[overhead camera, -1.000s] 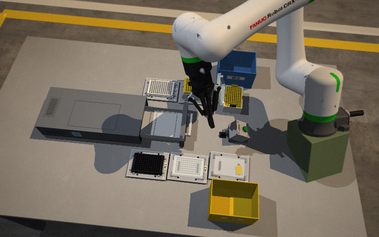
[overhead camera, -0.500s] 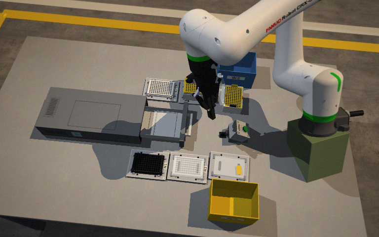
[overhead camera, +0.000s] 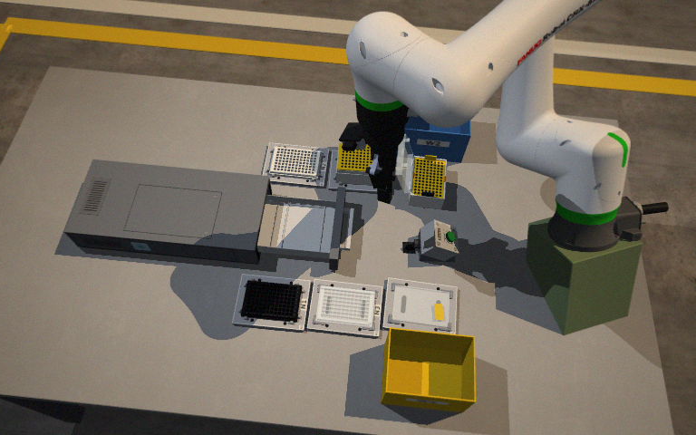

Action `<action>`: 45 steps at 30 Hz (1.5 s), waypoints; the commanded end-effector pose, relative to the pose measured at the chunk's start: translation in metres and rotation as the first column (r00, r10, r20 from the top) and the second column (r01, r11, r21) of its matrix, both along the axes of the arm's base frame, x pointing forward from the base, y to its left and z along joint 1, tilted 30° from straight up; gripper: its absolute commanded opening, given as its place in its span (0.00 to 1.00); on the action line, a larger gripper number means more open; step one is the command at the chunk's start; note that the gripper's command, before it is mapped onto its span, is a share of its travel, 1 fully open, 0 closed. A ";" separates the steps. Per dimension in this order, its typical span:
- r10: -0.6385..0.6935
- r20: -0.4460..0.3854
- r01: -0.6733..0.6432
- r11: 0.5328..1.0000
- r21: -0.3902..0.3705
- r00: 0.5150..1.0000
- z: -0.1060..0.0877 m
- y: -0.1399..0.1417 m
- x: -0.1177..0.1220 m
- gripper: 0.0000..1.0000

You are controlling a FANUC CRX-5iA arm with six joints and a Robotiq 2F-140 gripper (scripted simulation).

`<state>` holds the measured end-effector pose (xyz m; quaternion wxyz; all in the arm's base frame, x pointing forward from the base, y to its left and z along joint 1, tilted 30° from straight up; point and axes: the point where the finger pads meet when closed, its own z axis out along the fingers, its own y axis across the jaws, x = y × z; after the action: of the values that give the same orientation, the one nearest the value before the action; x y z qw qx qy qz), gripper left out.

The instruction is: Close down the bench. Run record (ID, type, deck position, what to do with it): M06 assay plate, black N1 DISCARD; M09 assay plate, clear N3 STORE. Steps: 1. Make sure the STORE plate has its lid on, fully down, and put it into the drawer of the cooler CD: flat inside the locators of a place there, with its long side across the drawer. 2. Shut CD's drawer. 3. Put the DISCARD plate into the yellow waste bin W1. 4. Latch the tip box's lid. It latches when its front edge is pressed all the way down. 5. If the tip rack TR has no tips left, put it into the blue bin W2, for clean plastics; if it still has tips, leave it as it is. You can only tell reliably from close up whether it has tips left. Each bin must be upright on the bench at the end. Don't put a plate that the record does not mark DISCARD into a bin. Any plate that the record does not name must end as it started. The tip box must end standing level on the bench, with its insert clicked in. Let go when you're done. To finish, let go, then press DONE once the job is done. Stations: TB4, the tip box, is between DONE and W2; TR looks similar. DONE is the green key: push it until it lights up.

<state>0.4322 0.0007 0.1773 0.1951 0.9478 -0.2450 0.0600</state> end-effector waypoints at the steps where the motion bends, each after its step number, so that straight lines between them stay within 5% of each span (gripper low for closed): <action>1: 0.102 -0.019 -0.103 0.994 -0.036 0.995 0.006 -0.001 0.001 0.10; 8: 0.294 -0.074 -0.301 0.947 -0.109 0.953 0.016 -0.003 0.003 0.10; 20: 0.294 -0.074 -0.301 0.947 -0.109 0.953 0.016 -0.003 0.003 0.10; 45: 0.269 -0.059 -0.274 0.955 -0.111 0.961 0.038 -0.091 -0.016 0.10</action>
<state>0.4178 -0.0820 0.2123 0.2461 0.9603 -0.1045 0.0794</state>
